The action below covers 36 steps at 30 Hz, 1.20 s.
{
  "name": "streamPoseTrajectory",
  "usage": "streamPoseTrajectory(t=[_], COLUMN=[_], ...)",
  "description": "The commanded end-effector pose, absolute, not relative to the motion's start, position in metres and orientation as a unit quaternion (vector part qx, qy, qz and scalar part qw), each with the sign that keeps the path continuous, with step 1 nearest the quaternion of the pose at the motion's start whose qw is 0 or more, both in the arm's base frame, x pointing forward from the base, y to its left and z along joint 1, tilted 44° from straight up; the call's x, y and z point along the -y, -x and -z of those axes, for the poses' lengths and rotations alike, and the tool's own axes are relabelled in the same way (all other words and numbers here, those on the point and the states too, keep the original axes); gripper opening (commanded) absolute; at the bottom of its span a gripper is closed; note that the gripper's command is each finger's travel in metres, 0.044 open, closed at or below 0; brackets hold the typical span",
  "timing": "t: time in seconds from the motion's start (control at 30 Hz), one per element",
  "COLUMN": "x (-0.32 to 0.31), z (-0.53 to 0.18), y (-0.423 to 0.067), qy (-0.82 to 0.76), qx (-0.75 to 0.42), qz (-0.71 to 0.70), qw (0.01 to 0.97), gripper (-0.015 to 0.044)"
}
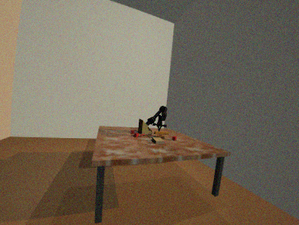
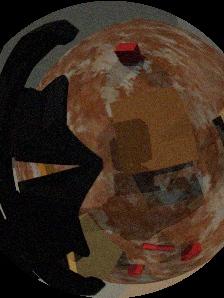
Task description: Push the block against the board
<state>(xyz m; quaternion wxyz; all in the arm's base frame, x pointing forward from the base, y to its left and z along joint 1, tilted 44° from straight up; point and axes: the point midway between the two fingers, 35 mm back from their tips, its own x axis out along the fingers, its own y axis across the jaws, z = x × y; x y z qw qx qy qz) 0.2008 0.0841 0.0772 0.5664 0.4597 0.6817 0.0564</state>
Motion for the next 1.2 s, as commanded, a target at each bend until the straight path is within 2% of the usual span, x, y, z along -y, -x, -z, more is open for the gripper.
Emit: streamPoseTrajectory(t=[0.0,0.23,0.47,1.17], x=[-0.092,-0.093,-0.131,-0.126], z=[-0.071,-0.069,-0.032,-0.030], y=[-0.181,-0.181,-0.185,-0.200], qy=[-0.438,-0.437,-0.437,-0.436], qx=[-0.676,-0.676,-0.676,-0.676], qz=[-0.090,-0.090,-0.089,-0.089], qw=[0.586,0.587,0.587,0.587], gripper=[0.0000,0.0000,0.0000,0.0000])
